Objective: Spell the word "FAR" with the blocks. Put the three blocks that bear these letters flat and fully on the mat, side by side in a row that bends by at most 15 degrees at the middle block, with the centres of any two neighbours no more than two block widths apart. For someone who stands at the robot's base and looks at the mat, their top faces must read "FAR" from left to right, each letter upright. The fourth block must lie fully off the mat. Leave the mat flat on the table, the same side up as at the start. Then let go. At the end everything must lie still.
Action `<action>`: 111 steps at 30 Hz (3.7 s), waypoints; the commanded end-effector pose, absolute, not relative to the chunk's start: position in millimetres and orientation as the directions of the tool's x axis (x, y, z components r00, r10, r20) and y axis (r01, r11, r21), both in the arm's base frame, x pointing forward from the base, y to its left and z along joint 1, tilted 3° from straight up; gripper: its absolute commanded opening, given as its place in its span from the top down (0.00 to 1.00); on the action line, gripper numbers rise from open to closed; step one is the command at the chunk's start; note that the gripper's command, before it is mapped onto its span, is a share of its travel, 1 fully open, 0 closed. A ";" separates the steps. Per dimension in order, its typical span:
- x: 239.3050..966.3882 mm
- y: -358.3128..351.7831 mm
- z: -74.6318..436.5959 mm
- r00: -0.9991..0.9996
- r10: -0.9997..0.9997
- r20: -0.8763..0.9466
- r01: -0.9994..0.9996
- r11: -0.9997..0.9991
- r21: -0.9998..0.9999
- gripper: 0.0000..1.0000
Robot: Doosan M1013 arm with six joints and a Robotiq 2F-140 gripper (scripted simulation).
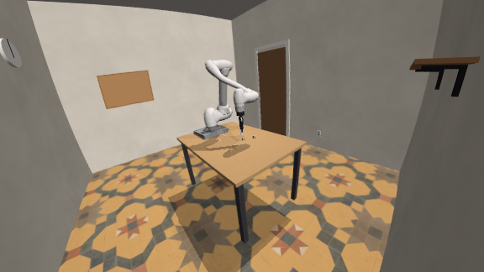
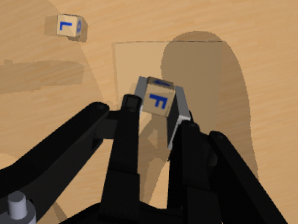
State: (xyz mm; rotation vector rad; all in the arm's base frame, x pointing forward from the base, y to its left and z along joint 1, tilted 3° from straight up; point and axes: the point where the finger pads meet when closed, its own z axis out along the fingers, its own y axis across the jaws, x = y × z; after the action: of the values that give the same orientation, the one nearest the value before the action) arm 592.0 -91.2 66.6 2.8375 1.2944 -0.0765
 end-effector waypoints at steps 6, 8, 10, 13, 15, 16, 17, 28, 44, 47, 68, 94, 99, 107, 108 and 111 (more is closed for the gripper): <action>596.0 -88.7 65.5 0.446 0.894 -0.047 0.894 -0.447 -0.022 0.87; 596.6 -88.2 65.5 0.384 0.922 -0.045 0.923 -0.385 -0.025 0.87; 597.2 -87.8 65.4 0.329 0.943 -0.043 0.943 -0.331 -0.027 0.87; 597.8 -87.4 65.4 0.268 0.962 -0.042 0.963 -0.270 -0.030 0.87; 598.0 -87.2 65.4 0.243 0.969 -0.041 0.969 -0.244 -0.031 0.87; 598.1 -87.2 65.4 0.234 0.971 -0.041 0.971 -0.235 -0.032 0.87; 598.2 -87.1 65.4 0.227 0.973 -0.040 0.973 -0.228 -0.032 0.87; 598.2 -87.1 65.4 0.218 0.975 -0.040 0.975 -0.219 -0.032 0.87; 597.8 -87.5 54.3 0.218 0.975 -0.040 0.975 -0.219 -0.032 0.87; 597.4 -87.8 43.3 0.218 0.975 -0.040 0.975 -0.219 -0.032 0.87; 594.5 -90.3 -28.8 0.218 0.975 -0.040 0.975 -0.219 -0.032 0.87; 594.4 -90.3 -30.6 0.218 0.975 -0.040 0.975 -0.219 -0.032 0.87; 594.4 -90.3 -30.6 0.218 0.975 -0.040 0.975 -0.219 -0.032 0.87; 594.4 -90.3 -30.6 0.218 0.975 -0.040 0.975 -0.219 -0.032 0.87; 594.4 -90.3 -30.6 0.218 0.975 -0.040 0.975 -0.219 -0.032 0.87; 594.4 -90.3 -30.6 0.218 0.975 -0.040 0.975 -0.219 -0.032 0.87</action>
State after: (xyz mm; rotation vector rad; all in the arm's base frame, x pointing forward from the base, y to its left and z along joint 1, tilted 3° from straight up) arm 598.0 -88.8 -25.6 2.4473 1.9640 -0.0722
